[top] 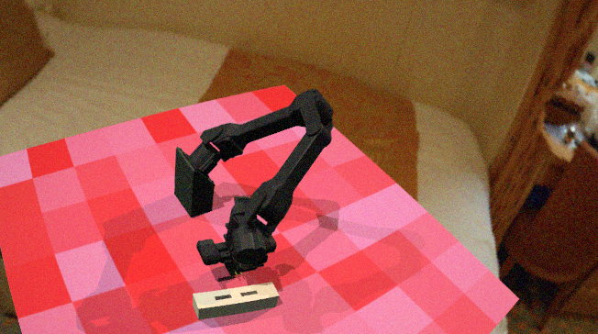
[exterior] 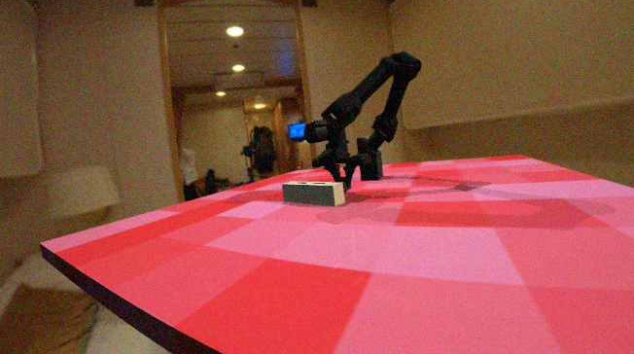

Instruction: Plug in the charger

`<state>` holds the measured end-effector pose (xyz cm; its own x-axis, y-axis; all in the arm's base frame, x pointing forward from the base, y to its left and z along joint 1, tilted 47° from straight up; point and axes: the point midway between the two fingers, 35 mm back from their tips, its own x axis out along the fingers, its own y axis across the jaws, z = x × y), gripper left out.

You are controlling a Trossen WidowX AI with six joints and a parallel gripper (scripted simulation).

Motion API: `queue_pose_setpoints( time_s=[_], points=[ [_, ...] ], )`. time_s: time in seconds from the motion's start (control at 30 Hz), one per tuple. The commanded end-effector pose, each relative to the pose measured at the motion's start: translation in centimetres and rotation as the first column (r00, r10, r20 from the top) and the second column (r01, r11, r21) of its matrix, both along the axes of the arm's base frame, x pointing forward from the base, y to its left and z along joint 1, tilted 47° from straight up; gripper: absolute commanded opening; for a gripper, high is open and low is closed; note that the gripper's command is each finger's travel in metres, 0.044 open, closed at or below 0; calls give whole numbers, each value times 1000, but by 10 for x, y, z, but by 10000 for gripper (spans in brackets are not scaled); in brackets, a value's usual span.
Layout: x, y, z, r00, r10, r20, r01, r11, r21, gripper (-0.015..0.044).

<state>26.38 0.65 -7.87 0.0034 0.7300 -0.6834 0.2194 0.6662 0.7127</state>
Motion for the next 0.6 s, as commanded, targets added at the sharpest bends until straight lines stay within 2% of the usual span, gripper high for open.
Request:
queue_pose_setpoints(
  time_s=[0.0,0.57],
  points=[
    [4,-2,-2,1000,-10,-11,10,1000,4,0],
    [21,-7,-7,999,-29,-31,29,1000,5,0]
  ],
)
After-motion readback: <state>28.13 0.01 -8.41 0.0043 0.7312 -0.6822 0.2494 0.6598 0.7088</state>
